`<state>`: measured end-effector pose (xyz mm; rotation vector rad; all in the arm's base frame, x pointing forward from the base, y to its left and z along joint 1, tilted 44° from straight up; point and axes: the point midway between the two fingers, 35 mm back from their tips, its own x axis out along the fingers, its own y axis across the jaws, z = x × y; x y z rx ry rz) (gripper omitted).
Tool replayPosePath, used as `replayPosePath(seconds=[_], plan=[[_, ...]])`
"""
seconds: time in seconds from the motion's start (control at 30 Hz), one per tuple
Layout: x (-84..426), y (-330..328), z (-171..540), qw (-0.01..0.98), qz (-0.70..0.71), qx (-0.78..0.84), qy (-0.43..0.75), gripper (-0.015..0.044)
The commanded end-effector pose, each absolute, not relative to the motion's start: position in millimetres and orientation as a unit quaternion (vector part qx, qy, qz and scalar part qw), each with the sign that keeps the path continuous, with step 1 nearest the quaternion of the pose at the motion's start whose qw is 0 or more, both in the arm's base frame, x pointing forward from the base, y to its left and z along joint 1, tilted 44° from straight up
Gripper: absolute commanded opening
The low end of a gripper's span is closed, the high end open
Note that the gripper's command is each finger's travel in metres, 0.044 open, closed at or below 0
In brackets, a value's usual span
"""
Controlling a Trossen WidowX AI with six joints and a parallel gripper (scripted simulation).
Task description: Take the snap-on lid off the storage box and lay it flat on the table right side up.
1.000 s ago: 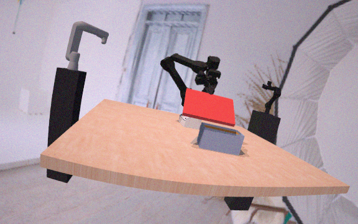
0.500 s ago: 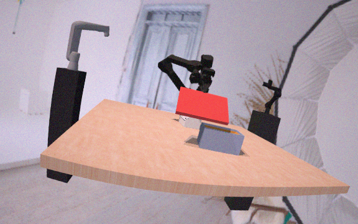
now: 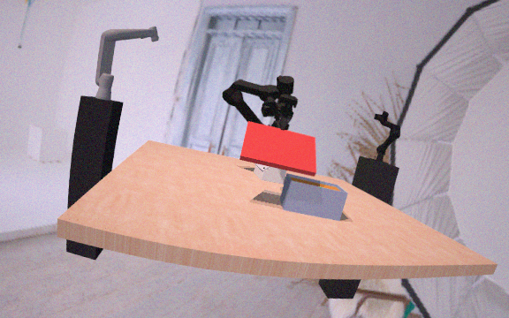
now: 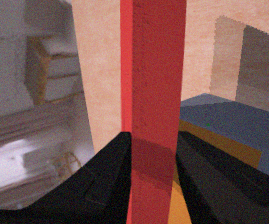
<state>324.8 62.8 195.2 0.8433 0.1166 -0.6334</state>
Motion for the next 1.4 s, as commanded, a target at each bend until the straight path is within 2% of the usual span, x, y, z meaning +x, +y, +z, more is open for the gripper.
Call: replayPosePath(seconds=[0.0, 1.37], plan=[[322.6, 58.7, 199.9, 0.863, -0.299, 0.402, 0.058, 0.0], [303.9, -0.6, 253.8, 0.864, -0.299, 0.401, 0.057, 0.0]])
